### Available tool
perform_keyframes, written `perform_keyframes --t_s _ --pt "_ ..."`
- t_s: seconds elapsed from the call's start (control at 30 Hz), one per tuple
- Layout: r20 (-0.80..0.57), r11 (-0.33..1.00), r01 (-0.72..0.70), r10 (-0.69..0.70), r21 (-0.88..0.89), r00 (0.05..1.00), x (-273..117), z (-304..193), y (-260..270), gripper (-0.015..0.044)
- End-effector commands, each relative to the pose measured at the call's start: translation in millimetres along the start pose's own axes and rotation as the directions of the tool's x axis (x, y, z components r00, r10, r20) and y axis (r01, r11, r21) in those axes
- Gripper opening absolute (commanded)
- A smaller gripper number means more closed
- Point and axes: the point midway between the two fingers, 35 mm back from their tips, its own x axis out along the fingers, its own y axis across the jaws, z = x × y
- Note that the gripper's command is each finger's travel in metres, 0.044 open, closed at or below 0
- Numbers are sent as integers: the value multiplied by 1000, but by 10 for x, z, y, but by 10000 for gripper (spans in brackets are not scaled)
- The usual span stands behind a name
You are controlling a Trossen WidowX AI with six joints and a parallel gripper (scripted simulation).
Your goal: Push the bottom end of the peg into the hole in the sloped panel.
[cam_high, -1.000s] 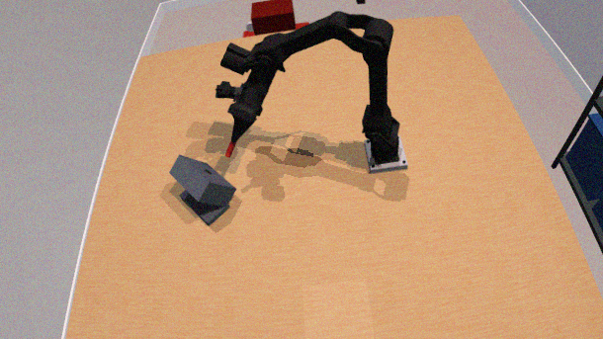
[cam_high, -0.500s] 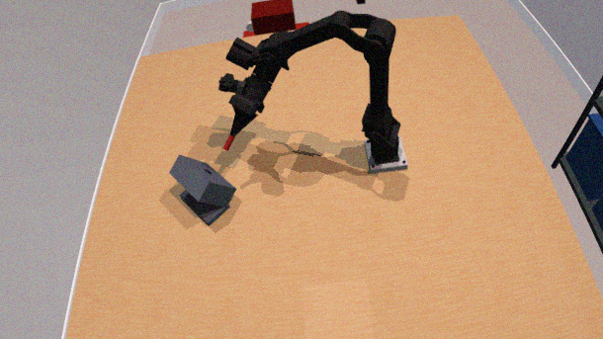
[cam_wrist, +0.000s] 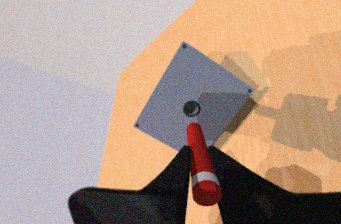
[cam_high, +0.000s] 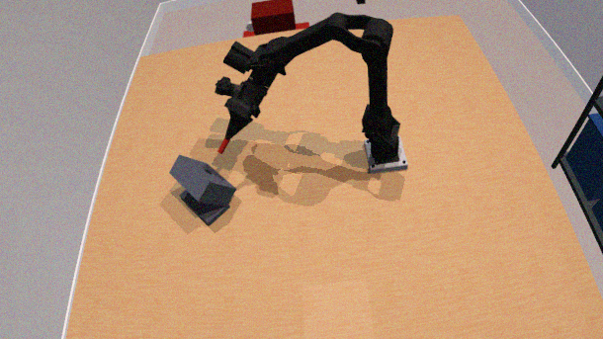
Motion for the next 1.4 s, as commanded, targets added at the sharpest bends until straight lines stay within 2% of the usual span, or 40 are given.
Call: perform_keyframes --t_s 0.0,1.37 --pt "-2 1000 -5 5 18 1000 59 -20 -30 0" --pt "36 999 -35 35 9 999 412 20 -29 0"
